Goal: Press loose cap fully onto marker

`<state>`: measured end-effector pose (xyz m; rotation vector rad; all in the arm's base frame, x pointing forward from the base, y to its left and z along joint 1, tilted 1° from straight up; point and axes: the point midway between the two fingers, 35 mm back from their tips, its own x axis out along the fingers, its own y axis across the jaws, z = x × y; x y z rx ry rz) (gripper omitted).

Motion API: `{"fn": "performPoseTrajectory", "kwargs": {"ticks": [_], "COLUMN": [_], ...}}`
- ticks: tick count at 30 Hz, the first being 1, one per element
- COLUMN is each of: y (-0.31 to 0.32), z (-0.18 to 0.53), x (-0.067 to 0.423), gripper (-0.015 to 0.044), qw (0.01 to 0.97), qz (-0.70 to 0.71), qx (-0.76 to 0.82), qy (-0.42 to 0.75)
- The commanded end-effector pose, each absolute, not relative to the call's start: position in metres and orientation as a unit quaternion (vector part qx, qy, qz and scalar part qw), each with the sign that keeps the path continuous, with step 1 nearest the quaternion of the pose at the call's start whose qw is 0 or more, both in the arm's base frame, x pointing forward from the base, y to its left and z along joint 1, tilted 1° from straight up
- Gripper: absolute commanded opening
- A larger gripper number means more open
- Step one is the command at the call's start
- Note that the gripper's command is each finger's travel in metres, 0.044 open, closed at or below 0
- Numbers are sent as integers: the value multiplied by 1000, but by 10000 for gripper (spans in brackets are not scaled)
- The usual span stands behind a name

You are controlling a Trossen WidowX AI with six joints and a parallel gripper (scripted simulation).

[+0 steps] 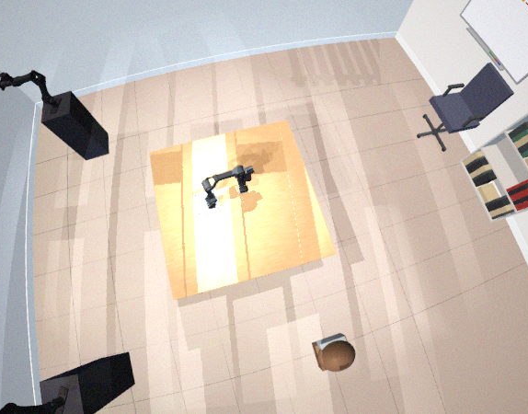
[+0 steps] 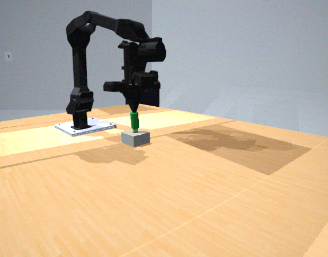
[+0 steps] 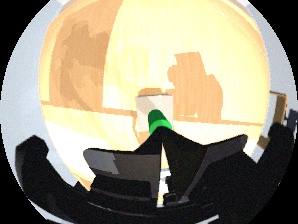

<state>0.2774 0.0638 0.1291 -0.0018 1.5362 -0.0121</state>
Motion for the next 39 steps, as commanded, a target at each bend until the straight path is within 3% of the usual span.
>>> {"fn": "performPoseTrajectory", "kwargs": {"ticks": [1, 10, 18, 22, 39], "y": [64, 64, 65, 65, 65], "z": [120, 128, 208, 215, 215], "x": [276, 279, 277, 276, 276], "gripper": [0, 0, 0, 0, 440], "qw": [716, 721, 721, 721, 721], "qz": [-4, -5, -5, -5, -5], "qx": [-2, 0, 0, 0, 0], "qy": [698, 693, 693, 693, 693]}}
